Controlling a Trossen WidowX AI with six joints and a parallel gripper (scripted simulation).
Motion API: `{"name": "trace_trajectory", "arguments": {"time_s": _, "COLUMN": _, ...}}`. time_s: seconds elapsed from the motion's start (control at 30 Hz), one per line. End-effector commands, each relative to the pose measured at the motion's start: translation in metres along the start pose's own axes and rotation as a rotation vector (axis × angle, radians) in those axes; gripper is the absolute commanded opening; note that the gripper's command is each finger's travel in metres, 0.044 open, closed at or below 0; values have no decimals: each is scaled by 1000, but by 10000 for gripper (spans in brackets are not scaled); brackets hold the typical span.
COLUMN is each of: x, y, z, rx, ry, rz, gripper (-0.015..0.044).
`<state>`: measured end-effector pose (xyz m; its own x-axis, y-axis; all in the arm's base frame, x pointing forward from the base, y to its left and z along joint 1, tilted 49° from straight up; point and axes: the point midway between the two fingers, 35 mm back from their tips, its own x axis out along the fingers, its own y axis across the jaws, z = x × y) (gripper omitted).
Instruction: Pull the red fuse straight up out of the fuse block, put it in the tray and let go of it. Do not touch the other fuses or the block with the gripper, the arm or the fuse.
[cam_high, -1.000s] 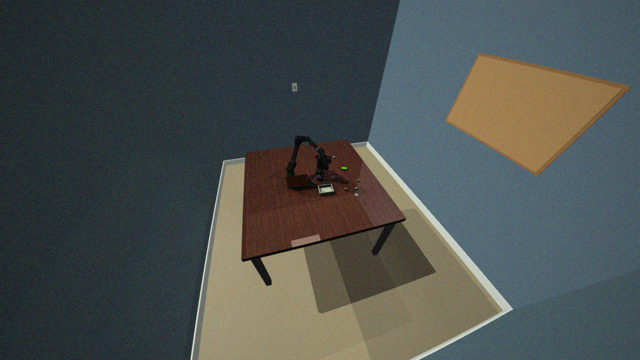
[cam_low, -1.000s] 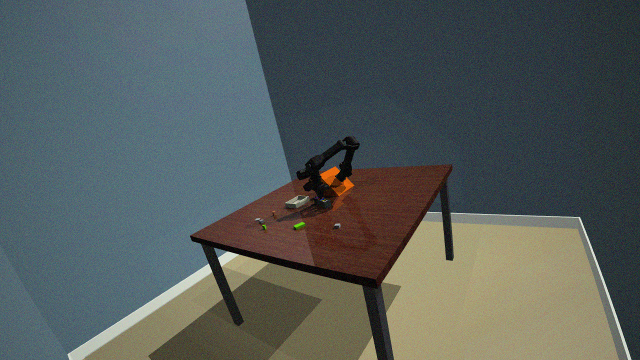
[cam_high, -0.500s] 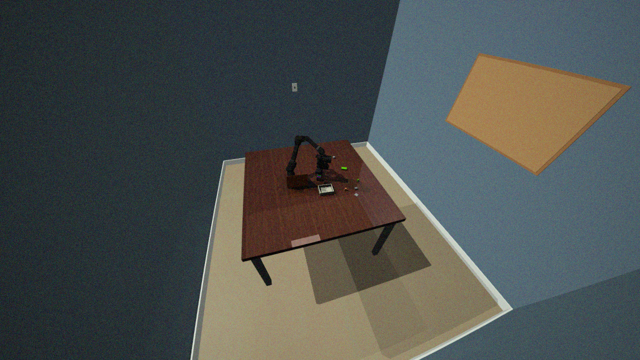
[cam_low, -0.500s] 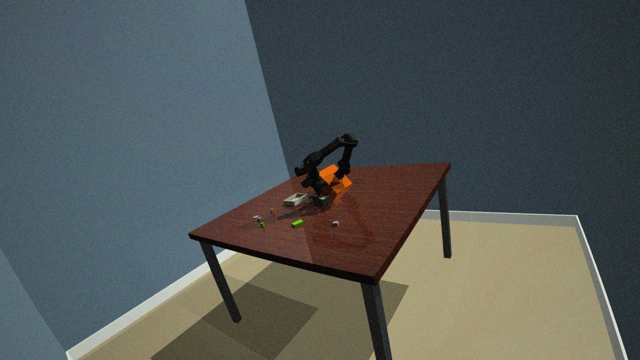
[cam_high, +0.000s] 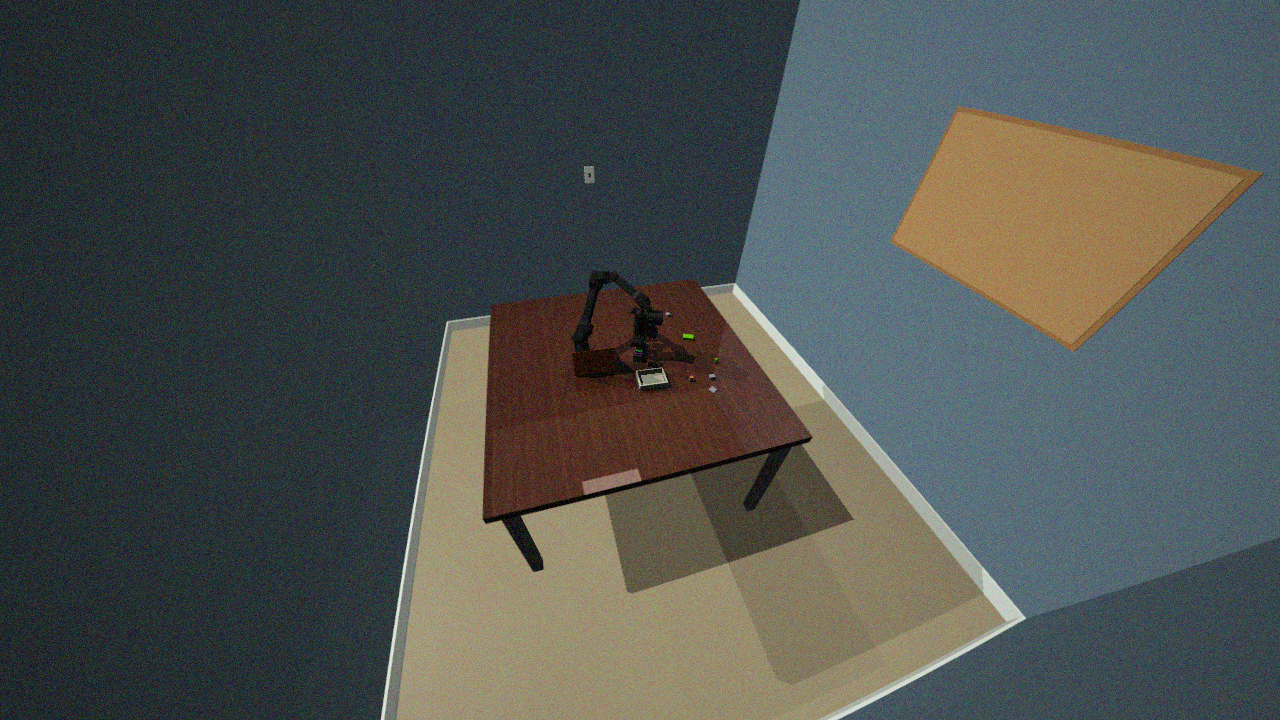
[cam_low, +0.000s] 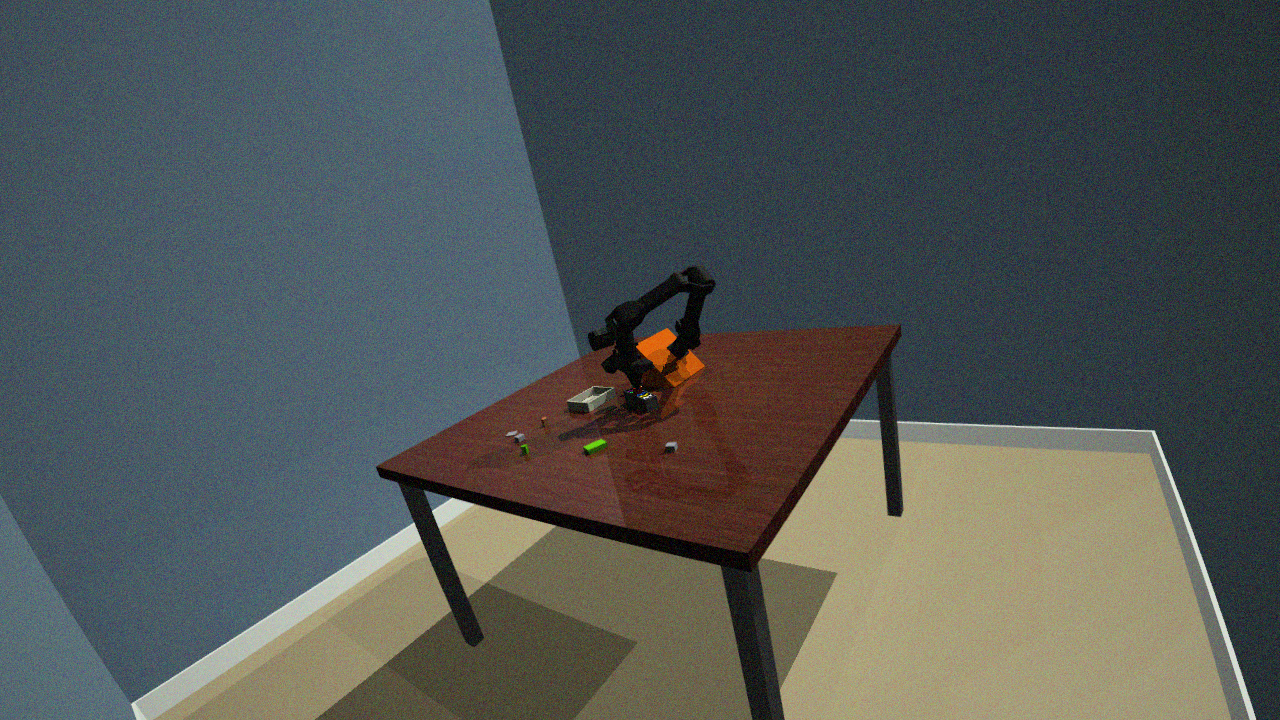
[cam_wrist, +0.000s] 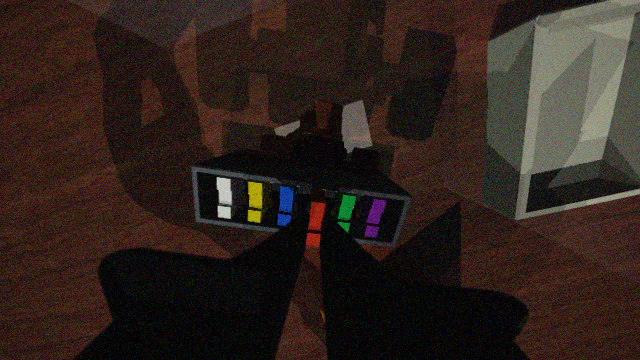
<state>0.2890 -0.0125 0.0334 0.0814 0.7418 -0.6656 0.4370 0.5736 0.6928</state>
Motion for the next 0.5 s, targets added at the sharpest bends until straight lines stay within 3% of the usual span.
{"name": "trace_trajectory", "arguments": {"time_s": 0.0, "x": -3, "y": 1, "z": 1, "rx": -8, "ry": -3, "rz": -4, "gripper": 0}}
{"name": "trace_trajectory", "arguments": {"time_s": 0.47, "x": -10, "y": 0, "z": 1, "rx": -7, "ry": -3, "rz": -3, "gripper": 0}}
